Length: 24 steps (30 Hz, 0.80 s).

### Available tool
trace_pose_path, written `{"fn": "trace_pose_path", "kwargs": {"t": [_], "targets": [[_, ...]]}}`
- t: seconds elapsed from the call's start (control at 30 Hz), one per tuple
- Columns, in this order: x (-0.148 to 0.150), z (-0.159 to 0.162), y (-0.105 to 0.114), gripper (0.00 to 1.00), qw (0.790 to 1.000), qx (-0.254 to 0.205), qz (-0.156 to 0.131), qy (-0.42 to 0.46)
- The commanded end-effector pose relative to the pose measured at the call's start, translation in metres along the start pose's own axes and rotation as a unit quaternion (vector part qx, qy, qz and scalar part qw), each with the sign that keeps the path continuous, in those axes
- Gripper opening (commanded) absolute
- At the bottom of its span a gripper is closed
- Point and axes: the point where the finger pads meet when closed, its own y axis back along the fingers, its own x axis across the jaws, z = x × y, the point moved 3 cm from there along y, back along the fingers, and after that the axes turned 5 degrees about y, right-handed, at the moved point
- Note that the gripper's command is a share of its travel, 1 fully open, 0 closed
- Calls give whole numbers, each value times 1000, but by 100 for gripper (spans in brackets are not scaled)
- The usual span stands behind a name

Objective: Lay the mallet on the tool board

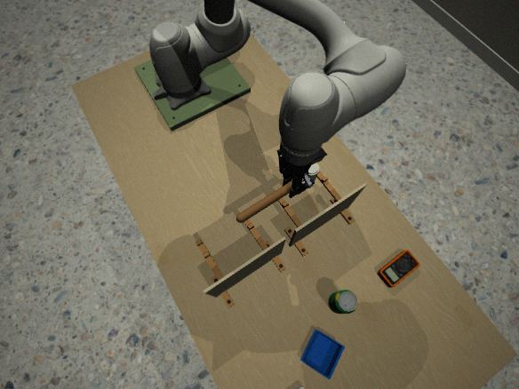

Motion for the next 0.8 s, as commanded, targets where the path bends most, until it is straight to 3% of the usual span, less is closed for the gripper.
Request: {"fn": "trace_pose_path", "kwargs": {"t": [0.0,0.1,0.13,0.33,0.77], "targets": [[2,-42,1,10,1000,-1,1,-1],[2,-50,0,10,1000,-1,1,-1],[1,-75,0,10,1000,-1,1,-1],[-3,-118,0,10,1000,-1,1,-1],[-2,-118,0,10,1000,-1,1,-3]]}}
